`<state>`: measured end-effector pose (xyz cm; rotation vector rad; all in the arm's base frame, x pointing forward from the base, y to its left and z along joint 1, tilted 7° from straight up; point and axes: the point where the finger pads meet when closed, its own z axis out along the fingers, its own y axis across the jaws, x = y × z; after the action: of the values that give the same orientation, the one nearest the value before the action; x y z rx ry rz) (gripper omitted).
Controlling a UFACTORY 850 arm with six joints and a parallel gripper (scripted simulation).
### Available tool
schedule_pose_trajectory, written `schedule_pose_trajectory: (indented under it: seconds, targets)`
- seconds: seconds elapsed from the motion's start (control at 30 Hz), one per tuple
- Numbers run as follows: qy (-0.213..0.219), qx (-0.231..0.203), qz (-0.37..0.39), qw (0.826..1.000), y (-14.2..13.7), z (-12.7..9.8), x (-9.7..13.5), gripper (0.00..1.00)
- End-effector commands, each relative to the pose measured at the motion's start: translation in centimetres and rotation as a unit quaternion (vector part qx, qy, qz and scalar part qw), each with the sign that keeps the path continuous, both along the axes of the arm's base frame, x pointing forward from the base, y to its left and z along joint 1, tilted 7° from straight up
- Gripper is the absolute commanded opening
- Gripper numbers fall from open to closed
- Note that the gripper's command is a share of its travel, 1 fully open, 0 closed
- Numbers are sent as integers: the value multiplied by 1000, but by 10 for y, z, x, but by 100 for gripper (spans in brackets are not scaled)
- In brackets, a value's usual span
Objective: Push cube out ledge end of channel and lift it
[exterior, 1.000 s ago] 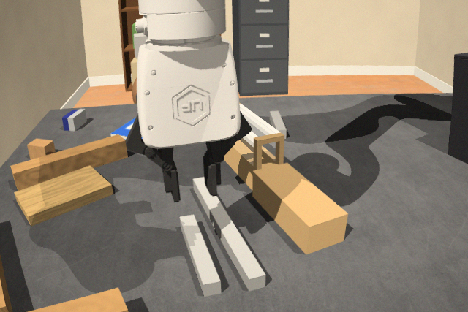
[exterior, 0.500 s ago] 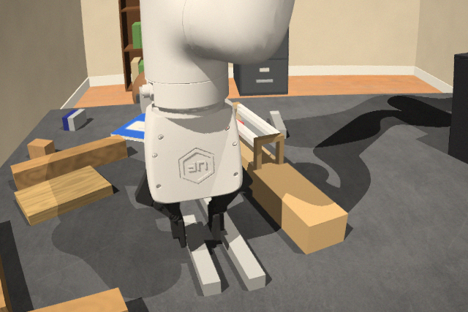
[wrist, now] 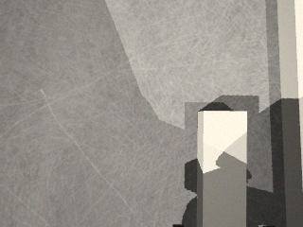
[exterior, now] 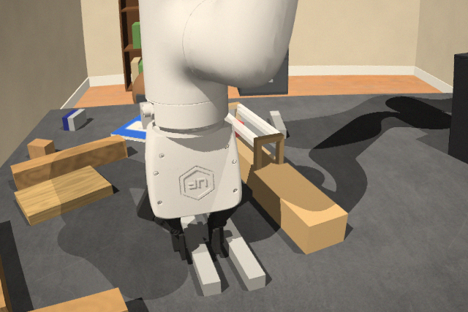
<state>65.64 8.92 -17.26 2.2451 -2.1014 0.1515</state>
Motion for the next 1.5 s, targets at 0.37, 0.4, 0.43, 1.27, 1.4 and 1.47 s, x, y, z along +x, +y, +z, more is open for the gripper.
schedule_pose_trajectory:
  seconds: [0.37,0.4,0.43,1.27,1.4,1.47]
  targets:
    - [-1,0,0,1000,-1,-9,2,39]
    - [-1,0,0,1000,-1,-9,2,39]
    - [-1,0,0,1000,-1,-9,2,39]
    - [-1,0,0,1000,-1,-9,2,0]
    - [-1,0,0,1000,-1,-9,2,0]
    - [-1,0,0,1000,-1,-9,2,0]
